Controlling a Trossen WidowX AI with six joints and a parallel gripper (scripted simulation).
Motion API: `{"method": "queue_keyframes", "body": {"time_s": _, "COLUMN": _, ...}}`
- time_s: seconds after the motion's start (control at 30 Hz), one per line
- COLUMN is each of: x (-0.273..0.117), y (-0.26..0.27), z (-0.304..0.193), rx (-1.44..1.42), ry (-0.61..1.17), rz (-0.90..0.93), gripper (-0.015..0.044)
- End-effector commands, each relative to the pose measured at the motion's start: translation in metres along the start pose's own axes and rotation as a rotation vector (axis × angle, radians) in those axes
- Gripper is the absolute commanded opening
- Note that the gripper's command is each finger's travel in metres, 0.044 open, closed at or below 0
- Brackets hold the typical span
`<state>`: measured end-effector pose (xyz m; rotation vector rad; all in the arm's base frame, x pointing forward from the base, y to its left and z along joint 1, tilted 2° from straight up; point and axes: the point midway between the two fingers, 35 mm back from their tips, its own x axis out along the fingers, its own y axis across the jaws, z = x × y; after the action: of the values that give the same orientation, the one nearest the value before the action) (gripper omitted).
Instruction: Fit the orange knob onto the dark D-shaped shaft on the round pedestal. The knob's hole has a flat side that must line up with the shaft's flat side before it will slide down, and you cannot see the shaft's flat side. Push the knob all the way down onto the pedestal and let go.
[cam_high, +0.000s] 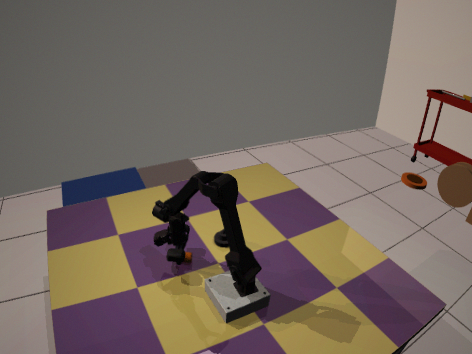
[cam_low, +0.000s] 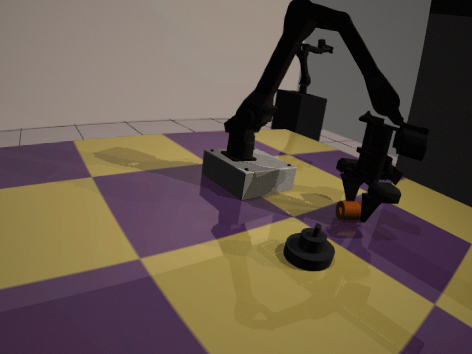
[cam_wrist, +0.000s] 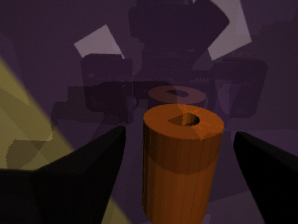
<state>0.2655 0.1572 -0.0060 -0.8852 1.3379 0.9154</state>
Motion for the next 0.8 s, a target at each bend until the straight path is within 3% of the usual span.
{"method": "queue_keyframes", "body": {"time_s": 0.0, "x": 0.0006, "y": 0.0006, "z": 0.0007, "rx": 0.004, "ry": -0.004, "rz": 0.004, "gripper": 0.024}}
{"method": "queue_keyframes", "body": {"time_s": 0.23, "x": 0.0006, "y": 0.0006, "z": 0.0007, "rx": 0.004, "ry": -0.004, "rz": 0.004, "gripper": 0.024}}
{"method": "queue_keyframes", "body": {"time_s": 0.53, "x": 0.0006, "y": 0.0006, "z": 0.0007, "rx": 0.004, "ry": -0.004, "rz": 0.004, "gripper": 0.018}}
{"method": "queue_keyframes", "body": {"time_s": 0.77, "x": -0.0016, "y": 0.0003, "z": -0.0019, "rx": 0.002, "ry": -0.049, "rz": 0.002, "gripper": 0.0179}}
